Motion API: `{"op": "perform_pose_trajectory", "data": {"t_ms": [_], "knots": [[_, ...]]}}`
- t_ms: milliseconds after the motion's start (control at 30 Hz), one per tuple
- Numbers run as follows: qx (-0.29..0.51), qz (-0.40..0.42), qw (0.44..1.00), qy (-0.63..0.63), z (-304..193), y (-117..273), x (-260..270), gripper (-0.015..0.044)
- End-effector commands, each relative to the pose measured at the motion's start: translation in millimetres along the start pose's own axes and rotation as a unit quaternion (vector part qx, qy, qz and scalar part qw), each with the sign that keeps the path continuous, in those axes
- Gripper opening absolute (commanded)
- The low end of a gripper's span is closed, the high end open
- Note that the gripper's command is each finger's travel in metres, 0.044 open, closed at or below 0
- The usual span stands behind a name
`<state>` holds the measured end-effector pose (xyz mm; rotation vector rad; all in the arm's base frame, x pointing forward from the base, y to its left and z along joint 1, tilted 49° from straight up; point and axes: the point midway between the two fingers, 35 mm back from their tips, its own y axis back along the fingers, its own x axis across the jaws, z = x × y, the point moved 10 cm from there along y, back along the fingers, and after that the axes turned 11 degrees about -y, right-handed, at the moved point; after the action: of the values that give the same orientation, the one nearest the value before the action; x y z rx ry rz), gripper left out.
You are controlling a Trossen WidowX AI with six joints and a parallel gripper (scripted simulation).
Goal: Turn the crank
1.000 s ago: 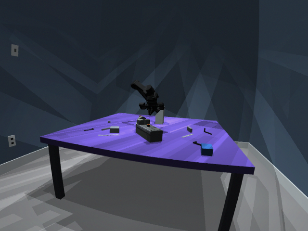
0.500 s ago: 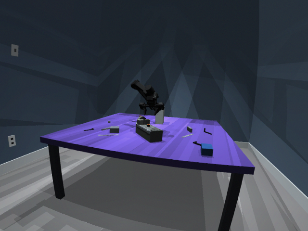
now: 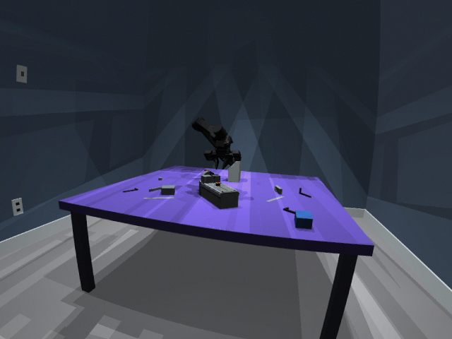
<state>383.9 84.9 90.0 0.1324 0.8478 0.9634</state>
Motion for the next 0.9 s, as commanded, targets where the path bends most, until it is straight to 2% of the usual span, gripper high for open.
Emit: {"op": "perform_pose_trajectory", "data": {"t_ms": [0, 67, 733, 867], "knots": [[0.000, 0.000, 1.000, 0.000, 0.0, -0.1, 0.0, 0.0046], [0.000, 0.000, 1.000, 0.000, 0.0, -0.1, 0.0, 0.0000], [0.000, 0.000, 1.000, 0.000, 0.0, 0.0, 0.1, 0.0000], [0.000, 0.000, 1.000, 0.000, 0.0, 0.0, 0.1, 0.0105]]}}
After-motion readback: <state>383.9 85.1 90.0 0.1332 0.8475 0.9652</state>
